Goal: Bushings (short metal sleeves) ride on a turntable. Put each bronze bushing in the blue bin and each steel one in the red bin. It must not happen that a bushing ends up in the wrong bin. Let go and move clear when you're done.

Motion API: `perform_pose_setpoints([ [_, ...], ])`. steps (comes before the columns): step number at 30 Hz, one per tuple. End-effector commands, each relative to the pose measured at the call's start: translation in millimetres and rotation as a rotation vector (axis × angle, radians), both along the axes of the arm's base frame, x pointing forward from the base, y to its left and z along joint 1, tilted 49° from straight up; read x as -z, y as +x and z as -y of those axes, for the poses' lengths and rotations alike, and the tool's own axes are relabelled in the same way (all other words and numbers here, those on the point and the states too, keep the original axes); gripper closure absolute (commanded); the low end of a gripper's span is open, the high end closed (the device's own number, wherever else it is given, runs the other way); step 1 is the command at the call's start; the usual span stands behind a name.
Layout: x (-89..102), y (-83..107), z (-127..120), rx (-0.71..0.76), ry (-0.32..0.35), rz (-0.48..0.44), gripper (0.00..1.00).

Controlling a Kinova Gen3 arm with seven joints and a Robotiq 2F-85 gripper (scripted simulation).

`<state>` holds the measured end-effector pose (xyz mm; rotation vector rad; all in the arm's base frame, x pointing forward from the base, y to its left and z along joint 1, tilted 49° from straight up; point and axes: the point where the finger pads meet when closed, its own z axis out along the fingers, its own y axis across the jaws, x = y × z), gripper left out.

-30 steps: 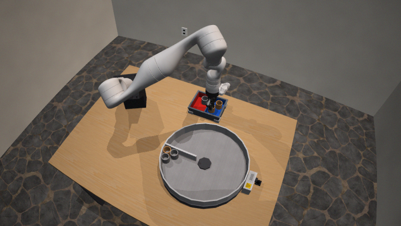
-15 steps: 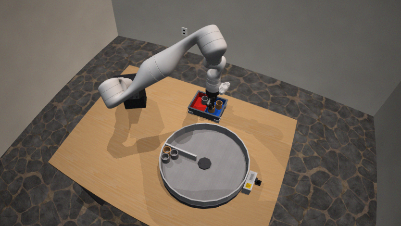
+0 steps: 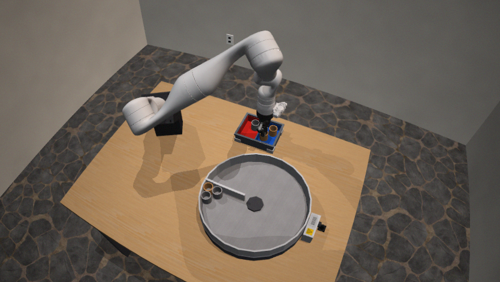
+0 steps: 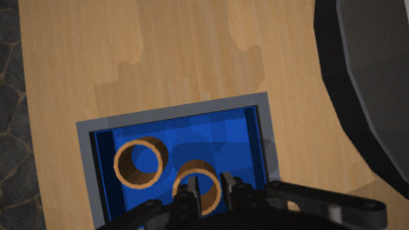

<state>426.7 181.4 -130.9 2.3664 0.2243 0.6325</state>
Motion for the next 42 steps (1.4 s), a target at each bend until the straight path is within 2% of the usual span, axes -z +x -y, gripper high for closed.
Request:
perform_pose_setpoints([
  [1, -2.5, -3.8, -1.4, 0.001, -0.002, -0.003, 0.81],
  [14, -4.6, -6.2, -2.2, 0.003, -0.004, -0.004, 0.81],
  [19, -41.6, -31.8, -36.9, 0.001, -0.002, -0.002, 0.81],
  [25, -41.8, -31.9, -37.1, 0.001, -0.002, -0.002, 0.81],
  [30, -78.6, -59.6, -68.7, 0.003, -0.005, -0.004, 0.81],
  [42, -80.4, -60.8, -70.4, 0.003, -0.004, -0.005, 0.81],
])
